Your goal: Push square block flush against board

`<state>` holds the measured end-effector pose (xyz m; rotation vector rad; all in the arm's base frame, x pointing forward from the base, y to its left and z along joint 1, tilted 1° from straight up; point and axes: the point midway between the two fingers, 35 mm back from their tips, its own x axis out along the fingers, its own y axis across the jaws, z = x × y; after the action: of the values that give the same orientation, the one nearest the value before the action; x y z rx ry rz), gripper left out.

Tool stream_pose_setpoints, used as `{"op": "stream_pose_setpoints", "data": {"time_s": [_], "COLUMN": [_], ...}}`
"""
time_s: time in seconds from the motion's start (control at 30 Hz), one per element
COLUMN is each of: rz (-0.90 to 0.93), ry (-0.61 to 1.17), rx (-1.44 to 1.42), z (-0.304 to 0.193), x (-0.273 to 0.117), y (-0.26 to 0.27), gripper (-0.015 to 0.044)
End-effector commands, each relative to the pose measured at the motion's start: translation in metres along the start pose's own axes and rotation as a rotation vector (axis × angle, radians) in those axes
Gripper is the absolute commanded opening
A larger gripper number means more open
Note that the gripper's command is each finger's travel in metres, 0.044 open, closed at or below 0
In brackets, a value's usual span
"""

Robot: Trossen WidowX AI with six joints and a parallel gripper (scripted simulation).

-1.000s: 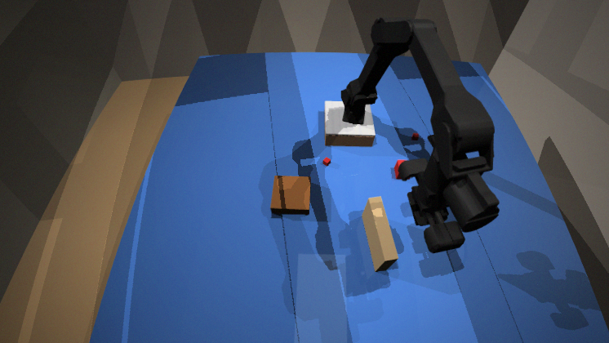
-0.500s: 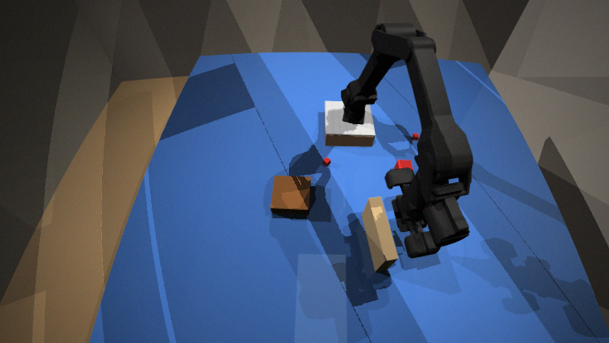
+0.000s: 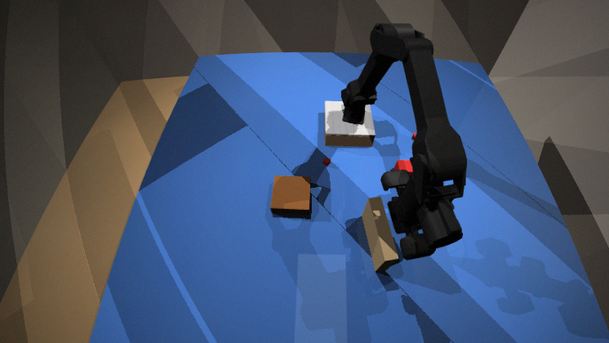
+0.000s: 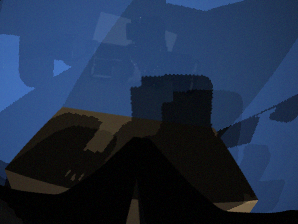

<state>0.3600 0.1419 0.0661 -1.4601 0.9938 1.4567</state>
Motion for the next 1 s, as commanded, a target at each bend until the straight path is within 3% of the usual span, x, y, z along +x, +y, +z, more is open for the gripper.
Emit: {"op": "stream_pose_setpoints", "data": {"time_s": [0.0,0.97], "rz": [0.000,0.000], "ry": [0.005,0.008], "rx": [-0.005,-0.005], "z": [-0.004,-0.029], "x": [0.001,0.000], "y": [0.000,-0.001], "gripper": [0.0000,0.0000]}}
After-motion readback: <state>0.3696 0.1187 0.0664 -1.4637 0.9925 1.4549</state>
